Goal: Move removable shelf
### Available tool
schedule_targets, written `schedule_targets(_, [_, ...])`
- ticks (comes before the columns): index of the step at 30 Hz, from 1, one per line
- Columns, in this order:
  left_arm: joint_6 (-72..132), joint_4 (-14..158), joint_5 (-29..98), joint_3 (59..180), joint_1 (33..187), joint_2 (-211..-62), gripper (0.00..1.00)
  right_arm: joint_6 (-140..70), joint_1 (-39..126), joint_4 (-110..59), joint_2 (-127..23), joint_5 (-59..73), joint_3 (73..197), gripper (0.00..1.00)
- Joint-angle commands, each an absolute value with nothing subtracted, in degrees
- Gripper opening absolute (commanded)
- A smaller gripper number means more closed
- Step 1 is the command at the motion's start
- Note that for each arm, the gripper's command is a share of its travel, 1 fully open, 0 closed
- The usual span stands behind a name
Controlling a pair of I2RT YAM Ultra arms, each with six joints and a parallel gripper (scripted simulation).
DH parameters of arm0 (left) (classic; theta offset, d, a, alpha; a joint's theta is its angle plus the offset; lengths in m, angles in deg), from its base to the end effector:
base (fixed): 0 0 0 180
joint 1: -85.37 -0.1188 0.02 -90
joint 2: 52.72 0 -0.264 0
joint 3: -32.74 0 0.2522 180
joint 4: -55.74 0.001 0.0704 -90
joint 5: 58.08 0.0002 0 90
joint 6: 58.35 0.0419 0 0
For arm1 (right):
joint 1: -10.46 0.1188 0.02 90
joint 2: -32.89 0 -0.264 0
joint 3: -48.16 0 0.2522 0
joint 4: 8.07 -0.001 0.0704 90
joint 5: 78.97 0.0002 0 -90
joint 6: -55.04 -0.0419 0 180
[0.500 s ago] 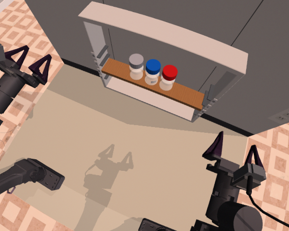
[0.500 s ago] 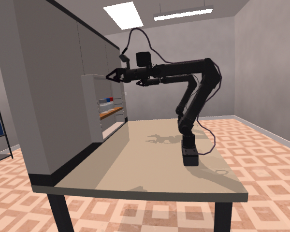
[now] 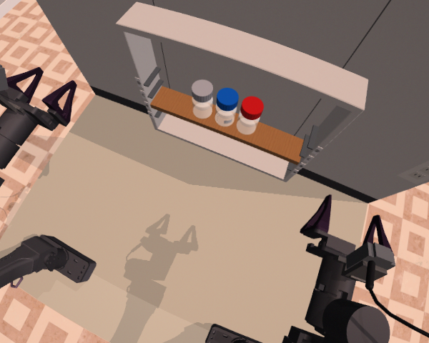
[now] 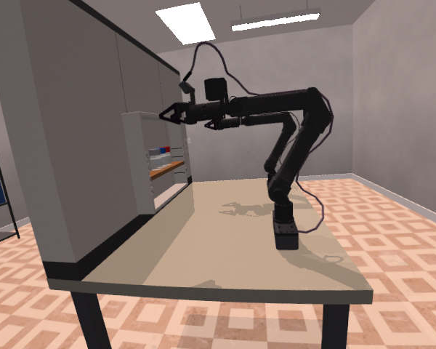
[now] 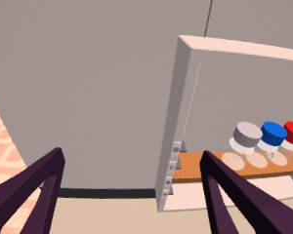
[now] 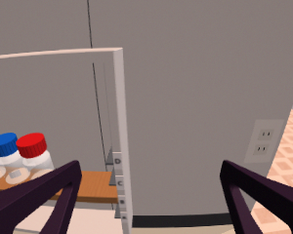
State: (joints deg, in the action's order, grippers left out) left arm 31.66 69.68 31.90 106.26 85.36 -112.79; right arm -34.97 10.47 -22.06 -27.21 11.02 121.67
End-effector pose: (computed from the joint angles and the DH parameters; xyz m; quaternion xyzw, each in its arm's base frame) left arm 0.2459 0.0011 0.4051 -0.0001 0.7101 0.0002 0.7041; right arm 0.2460 0.0011 0.4048 -0.0001 0.7107 0.0002 0.7035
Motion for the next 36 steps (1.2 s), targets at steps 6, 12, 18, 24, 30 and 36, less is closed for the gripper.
schedule_targets(6, [33.8,68.8,31.0,104.8,86.3,-112.4,1.0,-32.8,11.2,-21.2,-26.9,11.8,120.4,1.0])
schedule_targets(12, [37.1,67.3,29.5,102.7,87.7,-111.8,1.0,-29.5,12.4,-19.8,-26.3,12.9,118.5,1.0])
schedule_targets(18, [39.8,66.0,28.2,100.9,89.0,-111.3,1.0,-26.8,13.4,-18.7,-26.0,14.0,116.9,1.0])
schedule_targets(24, [42.7,64.6,26.9,99.1,90.3,-110.9,1.0,-23.9,14.4,-17.4,-25.6,15.0,115.3,1.0])
schedule_targets(30, [46.2,63.0,25.3,97.0,91.9,-110.5,1.0,-20.4,15.6,-15.9,-25.3,16.2,113.5,1.0])
schedule_targets(36, [48.5,61.9,24.2,95.7,92.9,-110.3,1.0,-18.1,16.4,-14.9,-25.1,17.0,112.2,1.0])
